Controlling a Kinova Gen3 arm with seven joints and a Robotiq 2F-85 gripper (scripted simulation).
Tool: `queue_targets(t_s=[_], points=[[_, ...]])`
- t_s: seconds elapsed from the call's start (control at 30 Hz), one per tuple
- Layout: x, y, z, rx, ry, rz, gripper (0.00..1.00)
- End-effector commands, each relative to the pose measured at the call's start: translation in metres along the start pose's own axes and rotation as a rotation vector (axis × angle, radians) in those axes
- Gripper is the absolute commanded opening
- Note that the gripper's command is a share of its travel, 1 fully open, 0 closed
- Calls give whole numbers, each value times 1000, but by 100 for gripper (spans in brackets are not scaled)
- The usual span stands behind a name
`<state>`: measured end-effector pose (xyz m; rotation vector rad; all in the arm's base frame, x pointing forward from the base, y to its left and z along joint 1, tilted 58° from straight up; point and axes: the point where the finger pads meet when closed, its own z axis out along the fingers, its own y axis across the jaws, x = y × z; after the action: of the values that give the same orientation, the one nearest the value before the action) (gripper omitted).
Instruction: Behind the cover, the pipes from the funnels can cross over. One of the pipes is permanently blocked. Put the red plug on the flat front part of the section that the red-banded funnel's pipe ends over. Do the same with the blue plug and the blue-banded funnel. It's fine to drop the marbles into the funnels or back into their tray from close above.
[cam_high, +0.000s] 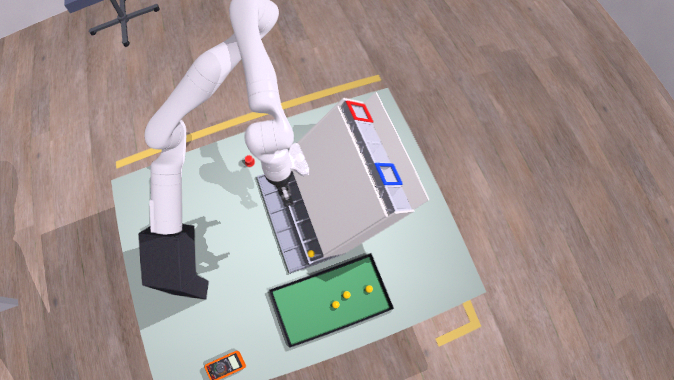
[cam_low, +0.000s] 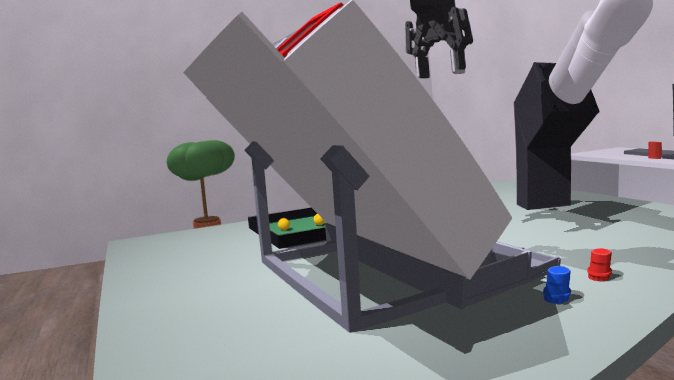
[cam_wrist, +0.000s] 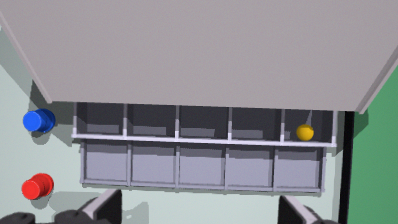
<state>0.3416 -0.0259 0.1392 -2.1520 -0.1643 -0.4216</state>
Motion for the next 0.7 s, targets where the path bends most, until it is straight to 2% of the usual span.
queue_targets(t_s=[0.0, 0.03, 0.67], points=[[0, 0, -1, -1, 1, 0, 100], [0, 0, -1, -1, 1, 0, 50], [0, 0, -1, -1, 1, 0, 50]])
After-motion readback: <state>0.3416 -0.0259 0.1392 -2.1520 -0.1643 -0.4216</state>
